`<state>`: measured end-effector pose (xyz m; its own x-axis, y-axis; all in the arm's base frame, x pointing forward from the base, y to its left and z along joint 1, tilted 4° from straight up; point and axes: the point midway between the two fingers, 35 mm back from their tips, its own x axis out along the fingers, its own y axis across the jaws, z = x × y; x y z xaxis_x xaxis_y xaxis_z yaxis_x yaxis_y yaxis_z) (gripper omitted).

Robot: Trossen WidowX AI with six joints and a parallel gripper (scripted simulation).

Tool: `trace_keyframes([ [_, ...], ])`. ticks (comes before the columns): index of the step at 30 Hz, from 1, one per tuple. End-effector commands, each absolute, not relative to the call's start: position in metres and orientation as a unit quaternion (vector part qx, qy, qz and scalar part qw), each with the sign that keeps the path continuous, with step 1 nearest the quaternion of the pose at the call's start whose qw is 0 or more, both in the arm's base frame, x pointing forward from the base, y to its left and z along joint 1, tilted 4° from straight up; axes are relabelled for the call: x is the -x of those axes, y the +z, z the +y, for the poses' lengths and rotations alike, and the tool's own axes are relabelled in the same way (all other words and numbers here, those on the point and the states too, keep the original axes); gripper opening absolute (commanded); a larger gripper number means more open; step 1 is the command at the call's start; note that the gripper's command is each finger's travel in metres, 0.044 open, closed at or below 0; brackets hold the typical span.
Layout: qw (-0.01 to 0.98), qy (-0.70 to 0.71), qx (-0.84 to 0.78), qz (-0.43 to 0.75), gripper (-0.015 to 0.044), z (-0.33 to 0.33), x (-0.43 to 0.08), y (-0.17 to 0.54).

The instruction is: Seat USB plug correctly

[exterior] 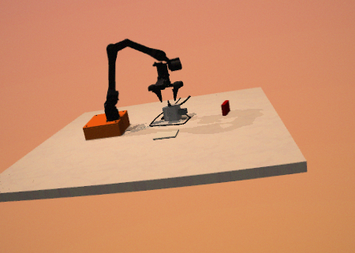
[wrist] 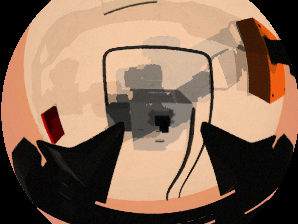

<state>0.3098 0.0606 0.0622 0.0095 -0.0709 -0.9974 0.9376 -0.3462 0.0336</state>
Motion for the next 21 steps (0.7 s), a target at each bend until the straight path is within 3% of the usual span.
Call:
trace_keyframes([
  [1,0.426,-0.591,-0.569,0.381,0.0282,0.0606,-0.3102,0.0626],
  [12,0.426,-0.591,-0.569,0.381,0.0000,0.0606,-0.3102,0.0626],
  [21,0.426,-0.591,-0.569,0.381,0.0000,0.0606,-0.3102,0.0626],
])
